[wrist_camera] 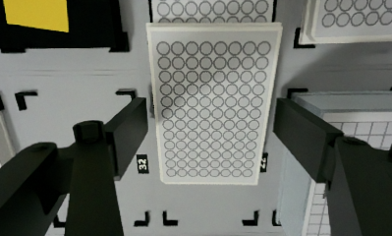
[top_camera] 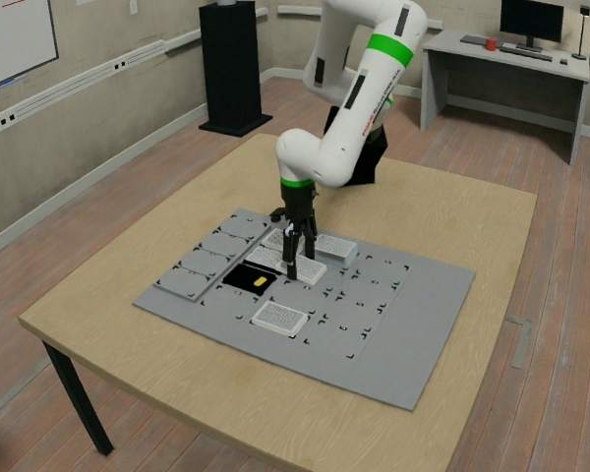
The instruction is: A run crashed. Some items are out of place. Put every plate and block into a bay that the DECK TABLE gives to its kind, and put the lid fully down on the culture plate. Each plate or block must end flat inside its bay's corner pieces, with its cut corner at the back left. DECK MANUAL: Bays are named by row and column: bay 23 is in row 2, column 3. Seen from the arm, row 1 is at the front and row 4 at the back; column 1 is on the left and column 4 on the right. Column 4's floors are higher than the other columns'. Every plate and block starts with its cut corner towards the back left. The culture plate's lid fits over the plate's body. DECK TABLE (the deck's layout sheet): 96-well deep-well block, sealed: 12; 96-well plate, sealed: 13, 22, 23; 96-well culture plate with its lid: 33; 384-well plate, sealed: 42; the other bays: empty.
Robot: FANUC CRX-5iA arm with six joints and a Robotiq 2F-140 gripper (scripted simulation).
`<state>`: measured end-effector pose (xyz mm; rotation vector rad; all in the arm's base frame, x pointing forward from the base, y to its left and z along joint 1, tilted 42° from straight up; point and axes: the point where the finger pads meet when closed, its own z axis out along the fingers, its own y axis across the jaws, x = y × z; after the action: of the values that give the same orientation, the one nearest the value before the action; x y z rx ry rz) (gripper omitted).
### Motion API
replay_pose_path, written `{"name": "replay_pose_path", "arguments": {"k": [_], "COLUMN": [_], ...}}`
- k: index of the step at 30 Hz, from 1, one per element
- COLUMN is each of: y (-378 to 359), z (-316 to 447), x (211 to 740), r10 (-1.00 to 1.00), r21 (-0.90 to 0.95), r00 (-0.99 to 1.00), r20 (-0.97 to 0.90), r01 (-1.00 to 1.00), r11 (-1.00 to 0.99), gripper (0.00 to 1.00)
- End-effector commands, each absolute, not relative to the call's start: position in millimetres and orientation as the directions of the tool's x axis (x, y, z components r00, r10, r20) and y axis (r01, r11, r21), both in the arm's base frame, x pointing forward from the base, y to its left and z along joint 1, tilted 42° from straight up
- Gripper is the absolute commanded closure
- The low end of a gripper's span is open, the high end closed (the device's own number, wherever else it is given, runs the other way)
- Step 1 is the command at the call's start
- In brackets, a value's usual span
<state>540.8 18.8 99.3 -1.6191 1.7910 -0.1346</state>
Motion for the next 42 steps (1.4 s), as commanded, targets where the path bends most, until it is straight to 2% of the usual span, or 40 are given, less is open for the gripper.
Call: {"name": "replay_pose_path", "arguments": {"k": [1,27,42], "y": [18.4,18.4,18.4], "z": [99.9,99.9,99.9], "x": [541.0,541.0,541.0], "r10": [-0.905,-0.905,-0.905], "r21": [-0.516,-0.516,-0.516], "r00": [0.035,0.035,0.035], "r20": [-0.425,-0.425,-0.425], "r01": [-0.830,-0.830,-0.830], "r11": [0.210,0.210,0.210], "gripper": [0.30,0.38,0.39]}}
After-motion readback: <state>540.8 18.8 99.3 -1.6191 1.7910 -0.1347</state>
